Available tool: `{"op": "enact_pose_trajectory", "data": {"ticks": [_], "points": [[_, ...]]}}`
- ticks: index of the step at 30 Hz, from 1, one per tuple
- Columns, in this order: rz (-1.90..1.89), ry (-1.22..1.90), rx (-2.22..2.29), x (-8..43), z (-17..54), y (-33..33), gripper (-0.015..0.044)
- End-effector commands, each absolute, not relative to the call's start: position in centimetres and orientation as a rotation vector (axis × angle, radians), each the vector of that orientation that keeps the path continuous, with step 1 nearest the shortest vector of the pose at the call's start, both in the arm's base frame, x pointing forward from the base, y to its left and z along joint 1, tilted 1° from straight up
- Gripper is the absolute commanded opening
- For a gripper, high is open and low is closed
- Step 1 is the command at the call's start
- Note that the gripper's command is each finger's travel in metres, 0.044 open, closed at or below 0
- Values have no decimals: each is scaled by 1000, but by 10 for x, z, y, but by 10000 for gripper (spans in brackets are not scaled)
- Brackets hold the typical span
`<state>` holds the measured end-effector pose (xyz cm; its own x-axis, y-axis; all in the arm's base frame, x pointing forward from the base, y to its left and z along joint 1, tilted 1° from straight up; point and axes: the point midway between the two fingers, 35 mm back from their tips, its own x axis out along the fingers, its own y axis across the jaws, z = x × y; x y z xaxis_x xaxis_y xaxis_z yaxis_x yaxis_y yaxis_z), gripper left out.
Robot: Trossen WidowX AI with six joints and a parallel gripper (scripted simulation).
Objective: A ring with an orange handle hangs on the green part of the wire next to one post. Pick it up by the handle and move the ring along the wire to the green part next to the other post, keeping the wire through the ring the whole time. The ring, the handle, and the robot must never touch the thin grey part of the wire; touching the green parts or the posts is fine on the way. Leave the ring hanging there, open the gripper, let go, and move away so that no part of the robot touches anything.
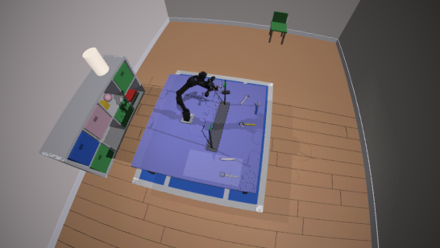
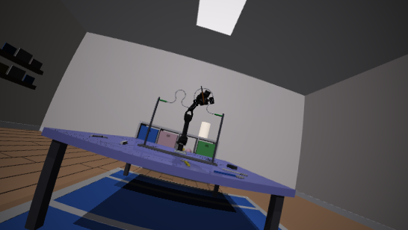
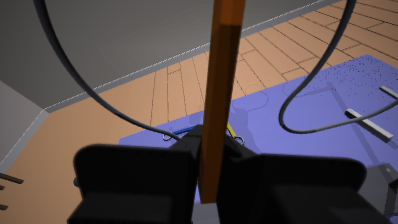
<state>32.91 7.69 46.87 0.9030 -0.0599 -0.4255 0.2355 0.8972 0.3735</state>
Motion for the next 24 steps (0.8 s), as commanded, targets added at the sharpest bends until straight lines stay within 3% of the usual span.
{"op": "enact_pose_trajectory", "data": {"ticks": [1,24], "points": [[-168,416,382,328,470,76,-150],[-232,420,99,327,467,67,-150]]}}
